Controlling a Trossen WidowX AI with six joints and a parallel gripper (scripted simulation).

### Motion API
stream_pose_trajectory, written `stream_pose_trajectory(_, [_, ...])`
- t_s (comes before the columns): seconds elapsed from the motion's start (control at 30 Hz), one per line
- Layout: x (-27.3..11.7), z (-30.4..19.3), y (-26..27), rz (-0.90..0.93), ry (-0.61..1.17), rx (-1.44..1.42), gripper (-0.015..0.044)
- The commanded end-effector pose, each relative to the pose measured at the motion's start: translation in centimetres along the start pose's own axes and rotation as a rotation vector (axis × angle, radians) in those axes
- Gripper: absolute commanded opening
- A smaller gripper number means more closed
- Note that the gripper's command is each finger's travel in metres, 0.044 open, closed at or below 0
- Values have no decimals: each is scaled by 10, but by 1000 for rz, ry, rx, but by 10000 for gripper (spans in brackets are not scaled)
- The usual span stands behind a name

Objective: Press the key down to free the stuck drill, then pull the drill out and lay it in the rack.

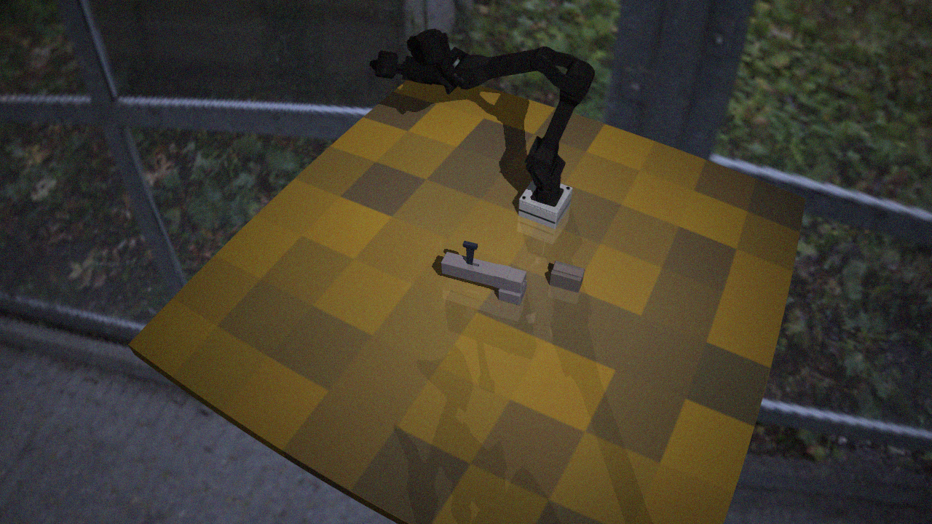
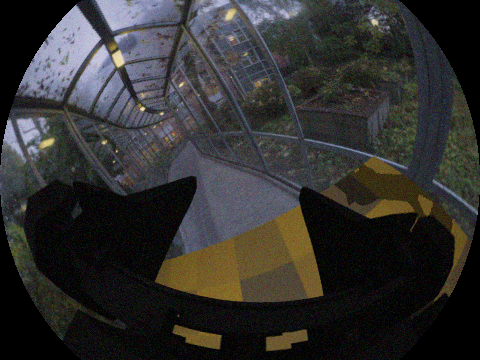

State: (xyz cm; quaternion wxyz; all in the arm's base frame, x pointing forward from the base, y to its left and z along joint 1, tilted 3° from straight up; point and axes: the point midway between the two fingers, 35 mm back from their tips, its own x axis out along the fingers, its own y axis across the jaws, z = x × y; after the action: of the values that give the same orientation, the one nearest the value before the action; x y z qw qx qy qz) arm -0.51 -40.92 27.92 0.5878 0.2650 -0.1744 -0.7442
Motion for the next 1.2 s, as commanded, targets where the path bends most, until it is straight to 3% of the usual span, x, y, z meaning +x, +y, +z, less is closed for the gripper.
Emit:
stream_pose_trajectory(0.0, [0,0,0,0,0,0,374])
stream_pose_trajectory(0.3, [0,-5,3,5,15,-12,138])
stream_pose_trajectory(0.47, [-11,-55,37,69,178,-150,6])
stream_pose_trajectory(0.77, [-69,-169,92,256,561,-569,0])
stream_pose_trajectory(1.17, [-229,-288,103,681,1074,-1336,0])
